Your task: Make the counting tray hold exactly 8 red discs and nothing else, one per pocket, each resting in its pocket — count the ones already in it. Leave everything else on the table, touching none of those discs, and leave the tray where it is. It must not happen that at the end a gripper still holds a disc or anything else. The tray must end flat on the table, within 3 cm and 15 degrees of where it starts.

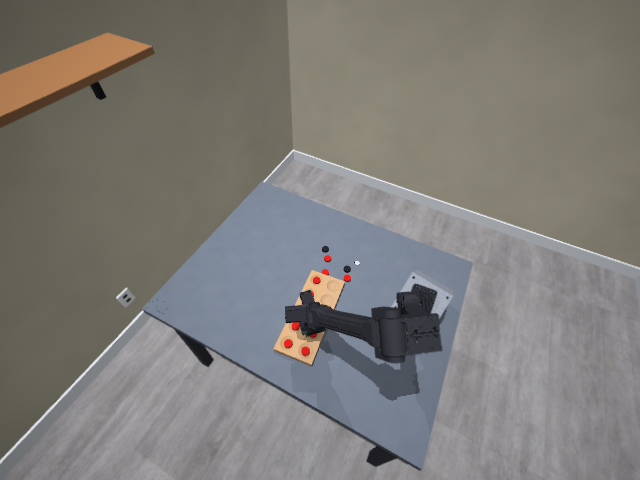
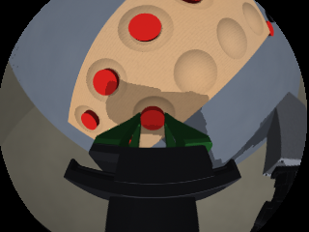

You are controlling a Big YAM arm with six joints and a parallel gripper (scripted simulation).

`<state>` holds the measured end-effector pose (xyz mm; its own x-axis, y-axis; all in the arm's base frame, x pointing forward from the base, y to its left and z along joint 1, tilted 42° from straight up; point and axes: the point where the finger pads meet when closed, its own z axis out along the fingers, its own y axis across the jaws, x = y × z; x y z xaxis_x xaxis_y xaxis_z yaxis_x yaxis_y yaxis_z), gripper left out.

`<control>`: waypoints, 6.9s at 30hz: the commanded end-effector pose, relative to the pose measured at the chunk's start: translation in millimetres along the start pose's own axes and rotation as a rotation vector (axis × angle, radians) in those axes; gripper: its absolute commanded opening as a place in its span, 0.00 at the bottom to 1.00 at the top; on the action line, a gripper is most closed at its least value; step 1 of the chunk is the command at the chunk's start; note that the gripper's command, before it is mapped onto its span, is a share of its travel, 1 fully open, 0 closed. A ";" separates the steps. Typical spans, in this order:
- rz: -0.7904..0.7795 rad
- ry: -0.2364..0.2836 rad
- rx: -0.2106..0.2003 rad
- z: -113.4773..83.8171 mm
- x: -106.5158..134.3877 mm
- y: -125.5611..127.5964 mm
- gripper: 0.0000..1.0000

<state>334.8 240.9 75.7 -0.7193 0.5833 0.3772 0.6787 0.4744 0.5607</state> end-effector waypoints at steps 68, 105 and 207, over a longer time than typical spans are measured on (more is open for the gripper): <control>0.010 -0.008 0.002 0.2 -5.3 -1.5 0.37; -0.012 -0.011 -0.015 -100.8 -1.8 9.0 0.46; -0.875 -0.866 -0.244 -283.1 -102.6 187.3 0.46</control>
<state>476.8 94.7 291.7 -0.6244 0.4394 -0.6458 -0.0043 0.8248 0.5654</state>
